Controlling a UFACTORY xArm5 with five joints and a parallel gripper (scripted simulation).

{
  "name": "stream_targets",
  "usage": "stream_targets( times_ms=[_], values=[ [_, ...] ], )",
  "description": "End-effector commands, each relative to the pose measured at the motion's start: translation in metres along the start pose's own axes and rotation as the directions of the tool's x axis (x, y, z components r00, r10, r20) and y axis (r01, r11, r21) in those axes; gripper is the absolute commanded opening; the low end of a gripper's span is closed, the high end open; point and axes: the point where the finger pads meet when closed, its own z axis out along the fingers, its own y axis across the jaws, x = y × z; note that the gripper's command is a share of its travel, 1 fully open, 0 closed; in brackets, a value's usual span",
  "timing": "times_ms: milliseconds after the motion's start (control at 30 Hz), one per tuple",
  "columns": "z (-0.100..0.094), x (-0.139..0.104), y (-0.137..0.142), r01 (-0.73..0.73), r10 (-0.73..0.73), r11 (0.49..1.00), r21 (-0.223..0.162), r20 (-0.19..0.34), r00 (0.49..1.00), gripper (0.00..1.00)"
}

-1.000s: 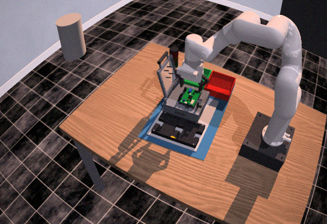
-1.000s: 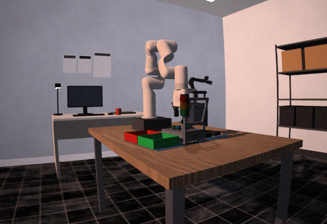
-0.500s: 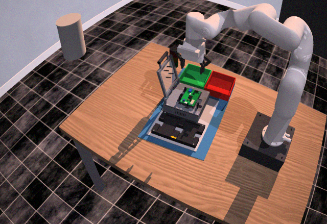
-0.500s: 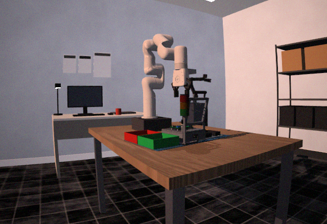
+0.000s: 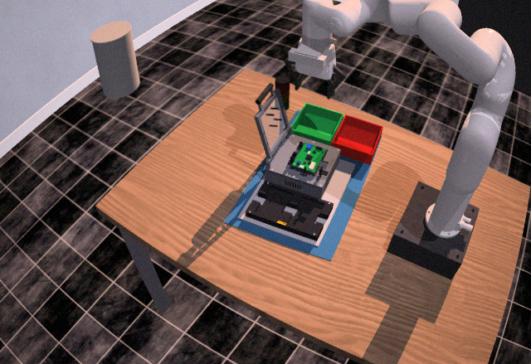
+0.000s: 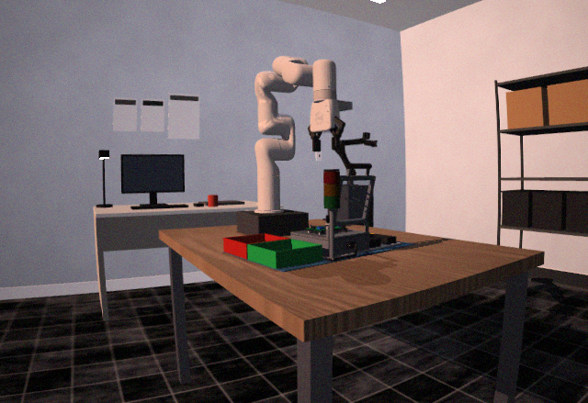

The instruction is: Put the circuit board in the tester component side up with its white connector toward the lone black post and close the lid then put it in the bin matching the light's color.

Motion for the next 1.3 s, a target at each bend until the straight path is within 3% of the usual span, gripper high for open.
stream_targets(
  times_ms=[0, 33, 67, 600, 800, 867, 1267],
  values=[
    [-0.006, 0.000, 0.001, 0.000, 0.000, 1.000, -0.004, 0.001, 1.000, 1.00],
    [-0.006, 0.000, 0.001, 0.000, 0.000, 1.000, -0.004, 0.001, 1.000, 1.00],
    [-0.006, 0.000, 0.001, 0.000, 0.000, 1.000, -0.004, 0.001, 1.000, 0.52],
    [-0.006, 0.000, 0.009, 0.000, 0.000, 1.000, -0.004, 0.001, 1.000, 0.52],
    [-0.006, 0.000, 0.047, 0.000, 0.000, 1.000, -0.004, 0.001, 1.000, 0.52],
    [-0.006, 0.000, 0.047, 0.000, 0.000, 1.000, -0.004, 0.001, 1.000, 0.52],
    [-0.006, 0.000, 0.132, 0.000, 0.000, 1.000, -0.004, 0.001, 1.000, 0.52]
  ],
)
